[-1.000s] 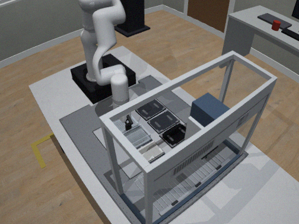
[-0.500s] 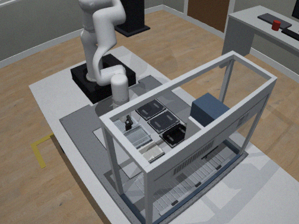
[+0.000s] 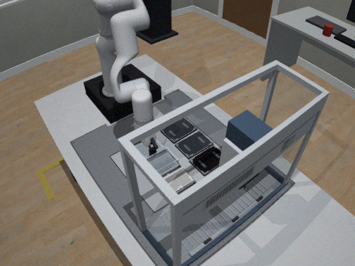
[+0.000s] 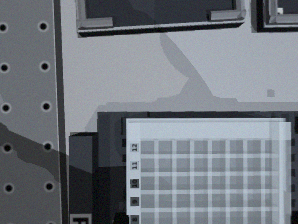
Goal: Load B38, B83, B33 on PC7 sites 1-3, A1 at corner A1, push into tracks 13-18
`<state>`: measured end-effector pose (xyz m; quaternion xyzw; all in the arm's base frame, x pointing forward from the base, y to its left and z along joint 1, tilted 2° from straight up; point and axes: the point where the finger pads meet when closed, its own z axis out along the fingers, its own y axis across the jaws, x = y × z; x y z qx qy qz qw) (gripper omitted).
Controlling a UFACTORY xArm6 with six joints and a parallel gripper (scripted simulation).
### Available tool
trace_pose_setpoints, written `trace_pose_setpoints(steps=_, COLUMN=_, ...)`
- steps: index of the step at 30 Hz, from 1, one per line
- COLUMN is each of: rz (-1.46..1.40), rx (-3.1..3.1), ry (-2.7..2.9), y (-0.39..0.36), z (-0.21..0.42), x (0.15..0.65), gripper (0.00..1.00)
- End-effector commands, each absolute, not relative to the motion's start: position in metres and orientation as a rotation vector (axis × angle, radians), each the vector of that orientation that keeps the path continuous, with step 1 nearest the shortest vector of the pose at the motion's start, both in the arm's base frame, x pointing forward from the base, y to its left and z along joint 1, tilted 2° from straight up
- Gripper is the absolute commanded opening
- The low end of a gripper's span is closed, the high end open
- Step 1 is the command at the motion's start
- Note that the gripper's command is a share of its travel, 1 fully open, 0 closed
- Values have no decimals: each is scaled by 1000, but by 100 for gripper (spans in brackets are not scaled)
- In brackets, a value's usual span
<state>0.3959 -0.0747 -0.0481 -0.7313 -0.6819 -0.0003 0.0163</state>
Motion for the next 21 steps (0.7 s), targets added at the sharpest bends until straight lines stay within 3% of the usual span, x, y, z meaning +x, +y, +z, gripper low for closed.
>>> trace_pose_setpoints(steps=1, rz=-5, rx=-2276, ry=-2122, y=-75, z=-50, x=398, gripper=0)
trace_pose_setpoints(steps=21, rz=-5, rx=-2277, ry=-2123, y=-75, z=-51, x=398, gripper=0)
